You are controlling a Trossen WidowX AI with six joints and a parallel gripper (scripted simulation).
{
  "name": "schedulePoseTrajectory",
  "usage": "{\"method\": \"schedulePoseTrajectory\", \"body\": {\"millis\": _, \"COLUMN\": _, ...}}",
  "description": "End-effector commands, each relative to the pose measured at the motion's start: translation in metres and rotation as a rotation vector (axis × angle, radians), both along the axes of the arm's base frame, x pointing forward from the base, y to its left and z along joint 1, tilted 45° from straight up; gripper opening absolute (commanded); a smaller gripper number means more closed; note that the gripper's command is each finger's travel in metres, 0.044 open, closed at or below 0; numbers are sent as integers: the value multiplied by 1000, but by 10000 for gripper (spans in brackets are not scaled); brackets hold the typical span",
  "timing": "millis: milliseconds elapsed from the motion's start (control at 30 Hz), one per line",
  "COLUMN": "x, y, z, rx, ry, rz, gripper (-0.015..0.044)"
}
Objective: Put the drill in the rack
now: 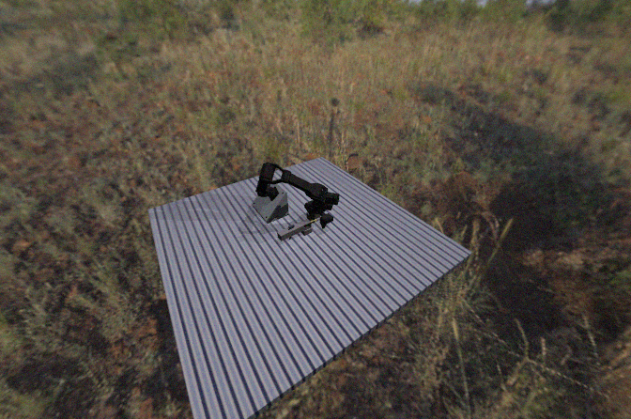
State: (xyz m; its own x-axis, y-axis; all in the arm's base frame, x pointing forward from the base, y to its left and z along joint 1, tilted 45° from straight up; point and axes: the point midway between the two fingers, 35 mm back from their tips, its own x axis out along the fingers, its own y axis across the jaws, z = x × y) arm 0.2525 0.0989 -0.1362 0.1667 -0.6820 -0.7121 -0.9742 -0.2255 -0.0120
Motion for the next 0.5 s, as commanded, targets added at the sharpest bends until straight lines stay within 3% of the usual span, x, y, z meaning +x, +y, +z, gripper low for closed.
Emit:
{"method": "schedulePoseTrajectory", "body": {"millis": 0, "x": 0, "y": -3, "z": 1, "rx": -5, "ry": 0, "rz": 4, "gripper": 440}}
{"method": "schedulePoseTrajectory", "body": {"millis": 467, "x": 0, "y": -8, "z": 4, "rx": -6, "ry": 0, "rz": 4, "gripper": 440}}
